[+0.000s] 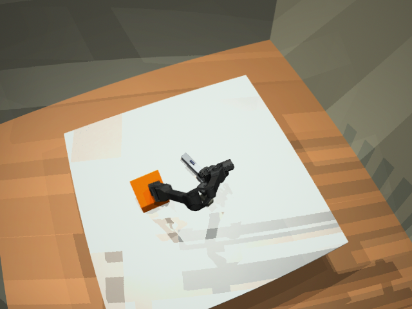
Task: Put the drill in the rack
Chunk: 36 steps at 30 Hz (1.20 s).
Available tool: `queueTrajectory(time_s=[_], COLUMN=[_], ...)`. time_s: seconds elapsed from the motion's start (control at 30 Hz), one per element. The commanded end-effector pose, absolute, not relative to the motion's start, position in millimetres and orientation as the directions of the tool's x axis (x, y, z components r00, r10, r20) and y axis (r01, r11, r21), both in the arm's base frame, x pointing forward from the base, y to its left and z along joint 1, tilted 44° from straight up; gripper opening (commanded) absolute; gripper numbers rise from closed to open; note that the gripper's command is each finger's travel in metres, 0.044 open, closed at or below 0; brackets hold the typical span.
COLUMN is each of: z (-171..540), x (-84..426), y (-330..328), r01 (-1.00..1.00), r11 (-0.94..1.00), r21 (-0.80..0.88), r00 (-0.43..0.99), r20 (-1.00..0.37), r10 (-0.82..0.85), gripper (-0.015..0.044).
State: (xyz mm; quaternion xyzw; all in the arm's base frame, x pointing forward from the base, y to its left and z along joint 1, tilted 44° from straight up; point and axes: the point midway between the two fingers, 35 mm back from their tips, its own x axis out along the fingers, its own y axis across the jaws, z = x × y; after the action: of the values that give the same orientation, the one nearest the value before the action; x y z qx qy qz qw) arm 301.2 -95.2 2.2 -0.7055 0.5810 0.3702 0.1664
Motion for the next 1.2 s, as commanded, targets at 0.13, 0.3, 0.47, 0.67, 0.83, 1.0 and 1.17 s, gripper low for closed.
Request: queueTrajectory(time_s=[0.13,0.3,0.47,0.67,0.83,1.0,1.17], z=[4,5,7,11,15,20,25], x=[300,300,303,305,307,310,313], y=[-94,-94,-99,-102,-105,-110,-115], r01=[-0.943,-0.943,-0.944,-0.944,-0.944,-0.944,-0.944], r11=[-0.268,-0.268,-0.268,-0.268,-0.268,-0.268,-0.268], r21=[0.195,0.195,0.195,0.195,0.195,0.194,0.194], r00=[0.051,0.051,0.051,0.052,0.052,0.052,0.052], r20=[-0.713,-0.713,-0.713,-0.713,-0.713,-0.713,-0.712], r10=[-0.699,-0.699,-0.699,-0.699,-0.699,-0.7,-0.7], gripper=[0.0,0.0,0.0,0.0,0.0,0.0,0.0])
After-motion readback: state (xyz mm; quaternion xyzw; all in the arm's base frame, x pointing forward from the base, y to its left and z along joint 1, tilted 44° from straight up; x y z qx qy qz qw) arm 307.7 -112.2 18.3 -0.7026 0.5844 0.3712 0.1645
